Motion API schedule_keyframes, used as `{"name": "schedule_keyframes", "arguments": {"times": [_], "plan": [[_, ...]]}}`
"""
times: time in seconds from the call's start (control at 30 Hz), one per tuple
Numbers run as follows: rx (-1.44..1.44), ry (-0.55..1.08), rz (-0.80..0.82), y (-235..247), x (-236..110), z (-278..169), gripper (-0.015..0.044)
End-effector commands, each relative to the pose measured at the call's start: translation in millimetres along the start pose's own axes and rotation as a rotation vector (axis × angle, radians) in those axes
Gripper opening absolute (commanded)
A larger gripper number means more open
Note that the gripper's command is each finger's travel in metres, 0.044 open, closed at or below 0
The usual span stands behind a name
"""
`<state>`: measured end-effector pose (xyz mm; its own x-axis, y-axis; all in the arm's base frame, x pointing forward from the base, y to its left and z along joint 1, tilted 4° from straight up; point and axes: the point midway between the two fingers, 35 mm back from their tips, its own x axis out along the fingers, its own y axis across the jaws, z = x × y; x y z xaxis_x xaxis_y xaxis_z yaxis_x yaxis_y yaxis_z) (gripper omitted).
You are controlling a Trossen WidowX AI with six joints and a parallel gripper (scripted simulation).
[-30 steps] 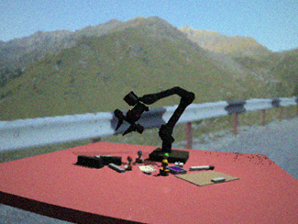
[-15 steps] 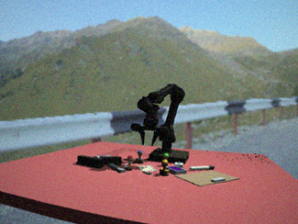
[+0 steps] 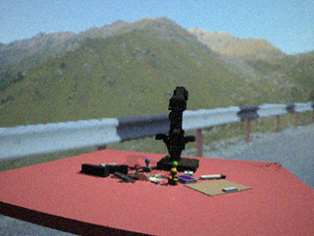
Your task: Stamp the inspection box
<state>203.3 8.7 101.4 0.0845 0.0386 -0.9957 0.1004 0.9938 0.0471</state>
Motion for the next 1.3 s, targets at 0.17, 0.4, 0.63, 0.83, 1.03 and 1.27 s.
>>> {"name": "schedule_keyframes", "arguments": {"times": [0.17, 0.4, 0.63, 0.83, 1.03, 1.27], "plan": [[0.006, 0.005, -0.006, 1.5, 9.3, 1.1, 0.0214], [0.006, 0.005, -0.006, 1.8, 21.0, 2.3, 0.0214], [0.006, 0.005, -0.006, 1.9, 32.6, 2.9, 0.0214], [0.006, 0.005, -0.006, 2.0, 42.4, 2.9, 0.0214], [0.006, 0.006, -0.006, 2.1, 52.1, 2.4, 0.0214], [0.006, 0.006, -0.006, 2.0, 63.2, 1.3, 0.0214]]}}
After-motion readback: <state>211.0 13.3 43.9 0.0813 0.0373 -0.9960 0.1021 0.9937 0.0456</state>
